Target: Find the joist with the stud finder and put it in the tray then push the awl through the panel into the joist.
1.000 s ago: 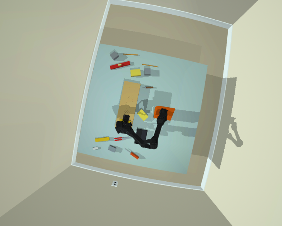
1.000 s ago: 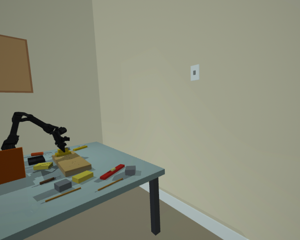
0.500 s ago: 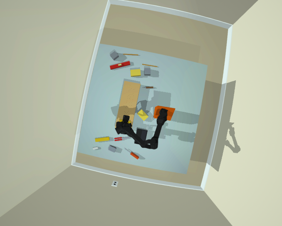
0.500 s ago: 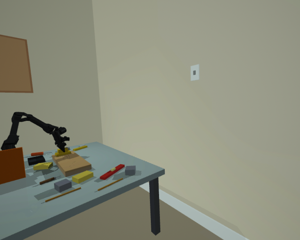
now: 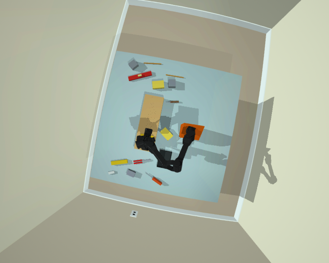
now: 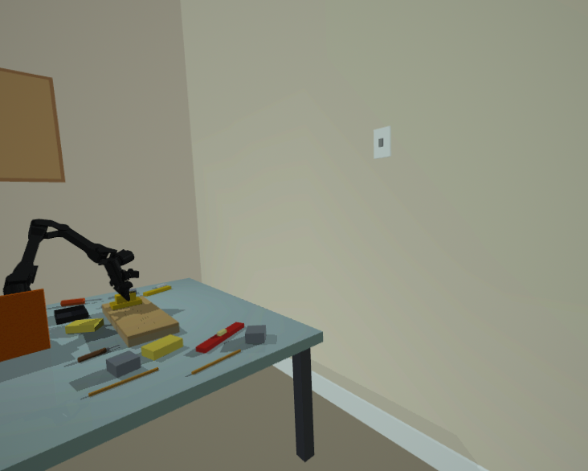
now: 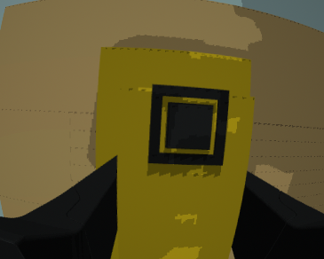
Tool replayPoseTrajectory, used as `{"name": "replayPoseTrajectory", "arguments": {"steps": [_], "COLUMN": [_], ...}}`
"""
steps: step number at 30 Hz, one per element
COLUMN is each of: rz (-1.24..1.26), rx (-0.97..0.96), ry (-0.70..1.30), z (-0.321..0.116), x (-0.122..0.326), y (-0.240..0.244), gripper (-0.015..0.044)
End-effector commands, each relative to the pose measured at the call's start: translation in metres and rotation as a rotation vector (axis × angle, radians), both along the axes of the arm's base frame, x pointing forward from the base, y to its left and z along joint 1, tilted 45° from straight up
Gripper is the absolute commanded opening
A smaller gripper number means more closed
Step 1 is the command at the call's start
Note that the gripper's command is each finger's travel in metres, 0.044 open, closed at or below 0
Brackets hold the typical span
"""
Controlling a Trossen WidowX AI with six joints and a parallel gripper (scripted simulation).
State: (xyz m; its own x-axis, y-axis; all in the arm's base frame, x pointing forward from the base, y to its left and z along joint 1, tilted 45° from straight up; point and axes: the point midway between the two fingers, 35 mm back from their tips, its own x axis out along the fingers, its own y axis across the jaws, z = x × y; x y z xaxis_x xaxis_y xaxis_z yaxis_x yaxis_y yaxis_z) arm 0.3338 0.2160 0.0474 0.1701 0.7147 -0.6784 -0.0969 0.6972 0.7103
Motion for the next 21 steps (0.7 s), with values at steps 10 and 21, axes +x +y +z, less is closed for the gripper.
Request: {"name": "replayPoseTrajectory", "arguments": {"steps": [10,21], "rz": [0.003,0.003], "rx": [-0.003,-0.005], "ry": [0.001,0.000], "z": [-0.035,-0.064], "x": [0.004,0.008], "y": [-0.034,-0.062], "gripper": [0.0000,0.0000]}}
